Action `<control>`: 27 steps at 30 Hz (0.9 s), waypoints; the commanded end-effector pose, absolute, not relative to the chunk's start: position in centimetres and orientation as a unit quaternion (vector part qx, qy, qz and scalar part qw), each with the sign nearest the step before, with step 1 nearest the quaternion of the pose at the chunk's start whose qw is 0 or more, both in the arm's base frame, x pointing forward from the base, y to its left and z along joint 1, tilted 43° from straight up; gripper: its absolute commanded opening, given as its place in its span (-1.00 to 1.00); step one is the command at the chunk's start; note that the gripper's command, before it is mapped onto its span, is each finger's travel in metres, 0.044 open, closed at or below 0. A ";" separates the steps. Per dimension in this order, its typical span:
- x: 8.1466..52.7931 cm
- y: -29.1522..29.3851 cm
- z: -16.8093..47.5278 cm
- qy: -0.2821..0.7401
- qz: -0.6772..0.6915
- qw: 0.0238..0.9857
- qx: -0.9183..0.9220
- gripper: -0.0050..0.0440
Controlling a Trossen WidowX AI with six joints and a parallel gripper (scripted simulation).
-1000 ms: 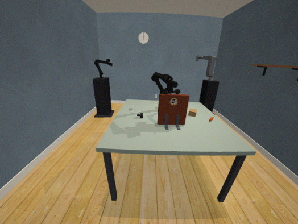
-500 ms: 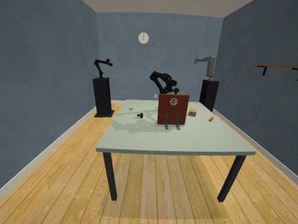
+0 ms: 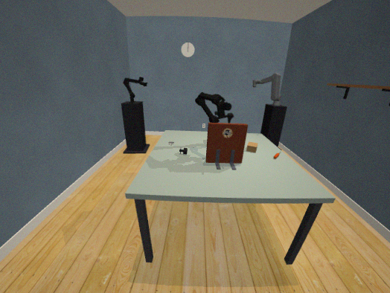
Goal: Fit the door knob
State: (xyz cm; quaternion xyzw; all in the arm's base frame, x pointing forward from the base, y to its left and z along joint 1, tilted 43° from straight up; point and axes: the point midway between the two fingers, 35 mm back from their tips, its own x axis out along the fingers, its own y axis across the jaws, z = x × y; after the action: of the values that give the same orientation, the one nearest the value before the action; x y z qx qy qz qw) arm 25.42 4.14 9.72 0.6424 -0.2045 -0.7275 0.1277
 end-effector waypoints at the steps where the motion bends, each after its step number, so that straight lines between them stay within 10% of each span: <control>1: 25.6 5.3 10.9 -0.202 -0.724 0.125 0.648 1.00; 27: 25.8 10.3 16.5 -0.165 -0.688 0.108 0.699 1.00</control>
State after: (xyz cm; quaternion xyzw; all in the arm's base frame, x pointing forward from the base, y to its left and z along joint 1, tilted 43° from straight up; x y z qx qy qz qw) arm 25.78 9.59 15.49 0.6837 -0.1755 -0.6989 0.1156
